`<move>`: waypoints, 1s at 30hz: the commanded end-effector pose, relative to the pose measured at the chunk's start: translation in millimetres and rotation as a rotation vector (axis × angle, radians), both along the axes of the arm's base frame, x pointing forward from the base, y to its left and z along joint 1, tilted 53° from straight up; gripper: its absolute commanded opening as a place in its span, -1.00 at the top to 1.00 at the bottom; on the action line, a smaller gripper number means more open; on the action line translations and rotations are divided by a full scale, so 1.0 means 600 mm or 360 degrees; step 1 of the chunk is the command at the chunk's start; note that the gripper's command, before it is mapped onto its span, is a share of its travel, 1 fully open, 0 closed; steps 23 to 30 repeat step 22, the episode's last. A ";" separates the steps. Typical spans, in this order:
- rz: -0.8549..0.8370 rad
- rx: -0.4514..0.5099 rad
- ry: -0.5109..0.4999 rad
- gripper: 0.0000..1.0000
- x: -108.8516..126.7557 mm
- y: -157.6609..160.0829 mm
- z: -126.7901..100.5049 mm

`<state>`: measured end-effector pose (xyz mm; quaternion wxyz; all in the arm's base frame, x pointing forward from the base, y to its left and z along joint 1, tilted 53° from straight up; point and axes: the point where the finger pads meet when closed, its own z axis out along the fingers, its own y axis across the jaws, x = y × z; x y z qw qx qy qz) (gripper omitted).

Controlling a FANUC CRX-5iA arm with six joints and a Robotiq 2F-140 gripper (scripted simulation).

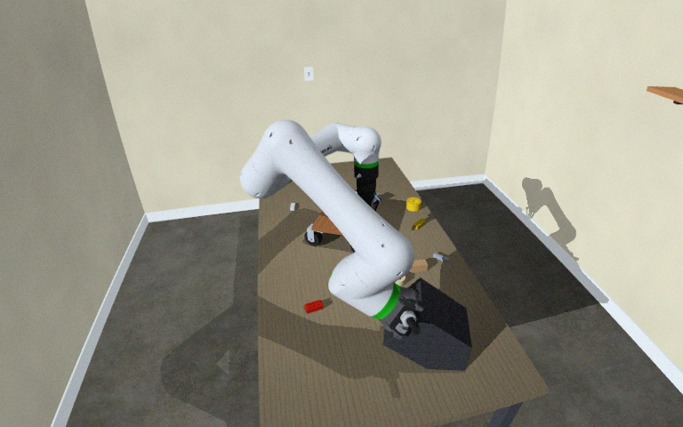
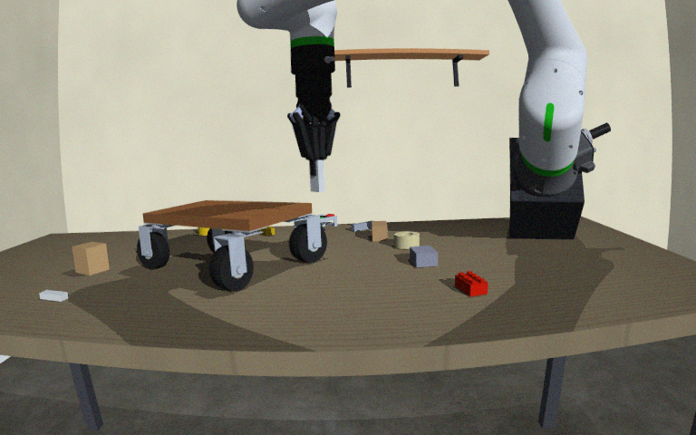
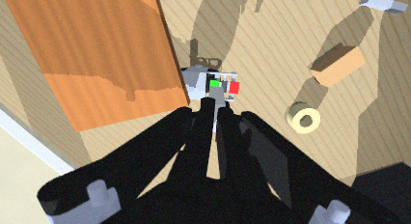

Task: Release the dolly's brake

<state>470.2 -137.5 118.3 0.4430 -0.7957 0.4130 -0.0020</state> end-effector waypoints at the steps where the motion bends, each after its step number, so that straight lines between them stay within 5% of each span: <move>1: 0.0000 0.0001 0.0000 1.00 -0.009 -0.019 0.016; 30: 0.0000 0.0001 0.0000 1.00 -0.013 -0.026 0.023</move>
